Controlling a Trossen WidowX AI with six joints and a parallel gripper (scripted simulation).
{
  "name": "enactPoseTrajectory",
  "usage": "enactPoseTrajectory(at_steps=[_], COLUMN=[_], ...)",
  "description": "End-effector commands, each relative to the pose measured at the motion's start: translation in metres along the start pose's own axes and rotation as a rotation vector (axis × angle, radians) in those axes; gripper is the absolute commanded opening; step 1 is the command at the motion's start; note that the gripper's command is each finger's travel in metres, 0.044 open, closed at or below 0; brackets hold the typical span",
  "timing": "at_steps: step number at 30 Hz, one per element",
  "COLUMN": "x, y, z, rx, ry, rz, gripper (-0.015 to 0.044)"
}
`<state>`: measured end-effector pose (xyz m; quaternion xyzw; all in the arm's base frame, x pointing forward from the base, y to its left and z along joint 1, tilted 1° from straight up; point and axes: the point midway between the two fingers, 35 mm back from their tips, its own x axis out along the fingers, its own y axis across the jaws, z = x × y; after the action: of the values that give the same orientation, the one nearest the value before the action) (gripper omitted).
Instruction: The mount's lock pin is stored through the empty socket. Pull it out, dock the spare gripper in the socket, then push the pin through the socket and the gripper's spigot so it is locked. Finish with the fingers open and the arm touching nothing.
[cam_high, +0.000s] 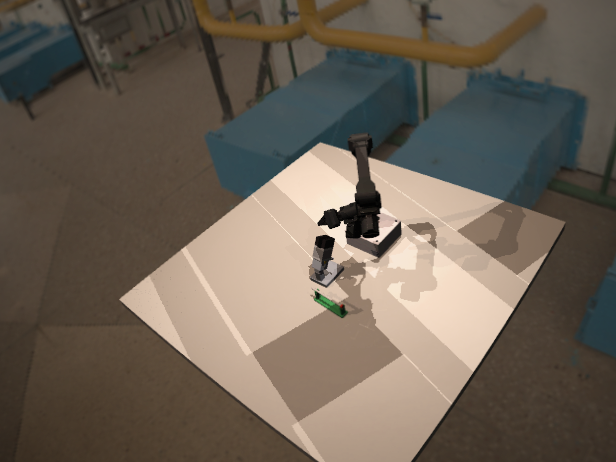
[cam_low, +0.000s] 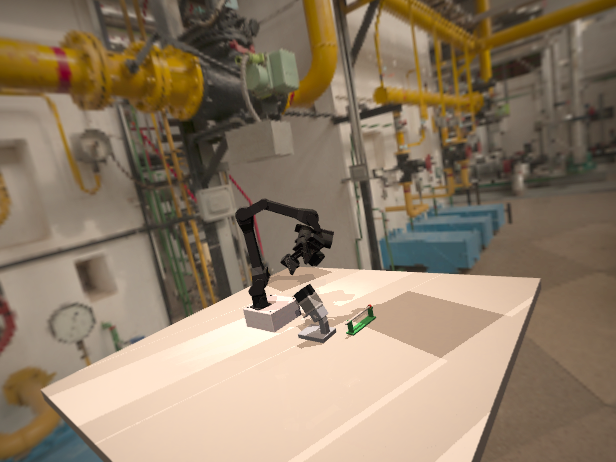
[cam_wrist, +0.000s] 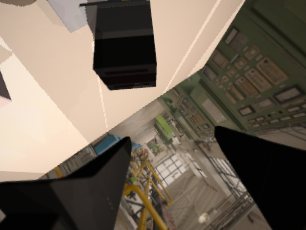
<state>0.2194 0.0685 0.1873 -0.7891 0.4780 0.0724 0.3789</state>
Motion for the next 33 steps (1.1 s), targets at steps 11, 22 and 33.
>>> enactPoseTrajectory(at_steps=[11,22,33], x=[-0.088,-0.051,0.026], y=[0.002,-0.042,-0.111], z=[0.047,0.097,0.157], rx=[-0.004,-0.021,-0.148], ry=[-0.297,-0.36,-0.673], rz=[-0.103,0.244,0.52], gripper=[0.018,0.018,0.018])
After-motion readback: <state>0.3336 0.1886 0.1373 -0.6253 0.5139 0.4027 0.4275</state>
